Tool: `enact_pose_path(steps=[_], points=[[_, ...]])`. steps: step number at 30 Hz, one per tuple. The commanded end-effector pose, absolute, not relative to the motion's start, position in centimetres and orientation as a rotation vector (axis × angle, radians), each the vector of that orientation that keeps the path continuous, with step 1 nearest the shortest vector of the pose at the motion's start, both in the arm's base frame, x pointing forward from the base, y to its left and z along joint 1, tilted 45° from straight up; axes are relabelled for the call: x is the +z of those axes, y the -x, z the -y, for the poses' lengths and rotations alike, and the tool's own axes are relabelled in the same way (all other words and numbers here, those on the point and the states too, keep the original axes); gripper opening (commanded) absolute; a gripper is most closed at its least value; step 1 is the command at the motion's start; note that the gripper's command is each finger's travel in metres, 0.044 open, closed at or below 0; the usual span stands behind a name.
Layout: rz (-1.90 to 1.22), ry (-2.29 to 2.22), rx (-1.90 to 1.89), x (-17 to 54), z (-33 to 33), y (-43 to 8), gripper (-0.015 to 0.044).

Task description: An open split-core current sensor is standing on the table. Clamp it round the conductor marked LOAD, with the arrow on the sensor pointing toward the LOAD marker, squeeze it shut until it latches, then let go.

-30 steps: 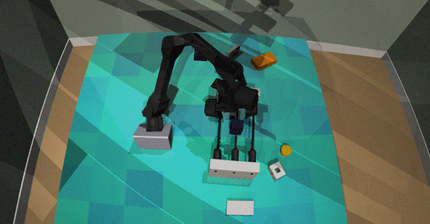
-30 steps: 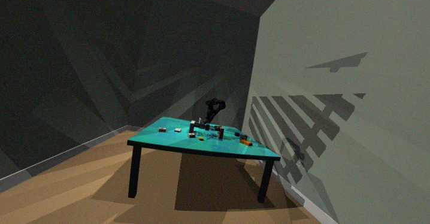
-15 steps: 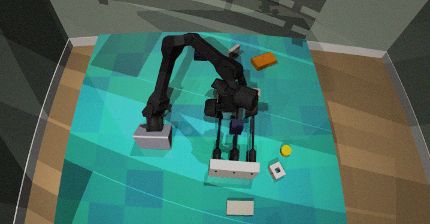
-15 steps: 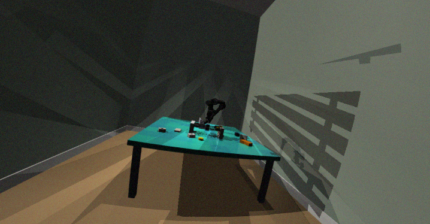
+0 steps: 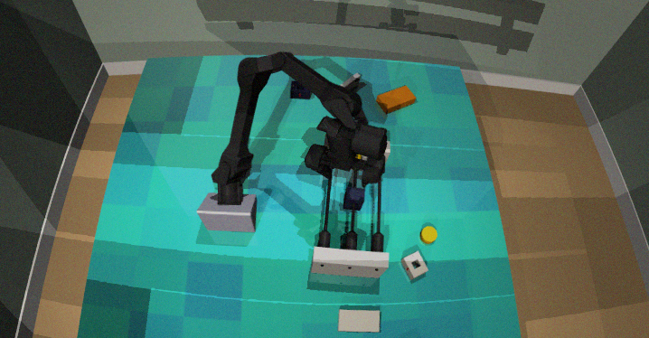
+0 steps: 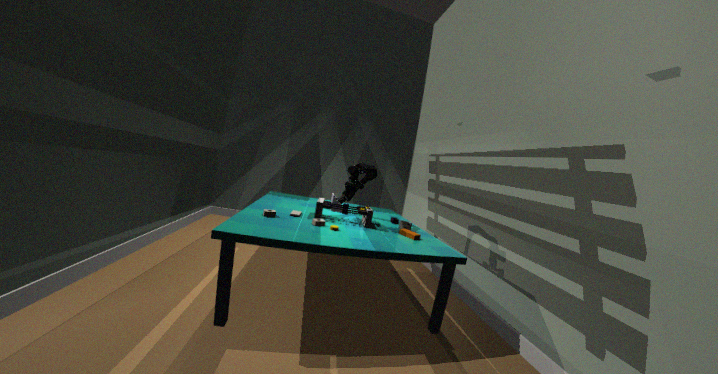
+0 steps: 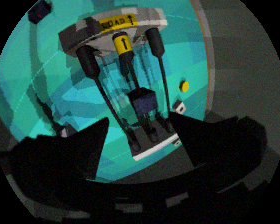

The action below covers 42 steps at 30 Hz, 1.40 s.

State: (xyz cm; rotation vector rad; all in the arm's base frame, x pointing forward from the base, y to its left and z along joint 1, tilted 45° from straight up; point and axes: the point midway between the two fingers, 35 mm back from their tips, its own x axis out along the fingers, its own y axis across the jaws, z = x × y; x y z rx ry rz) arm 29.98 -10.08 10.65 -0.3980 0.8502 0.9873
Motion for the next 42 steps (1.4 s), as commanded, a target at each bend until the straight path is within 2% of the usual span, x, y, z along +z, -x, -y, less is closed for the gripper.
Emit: enact_pose_path(steps=[1,9,22,36,42], points=[[-1.09,0.218,0.744,11.9,8.4,-29.5,0.044],[-1.274,-0.114,0.207,13.9,6.0,-28.7,0.044],[-1.13,-0.466,-0.316,16.6,4.2,-27.7,0.044],[-0.794,-0.997,-0.702,19.2,3.1,-26.7,0.044],[-0.786,-1.009,-0.708,19.2,3.1,-26.6,0.044]])
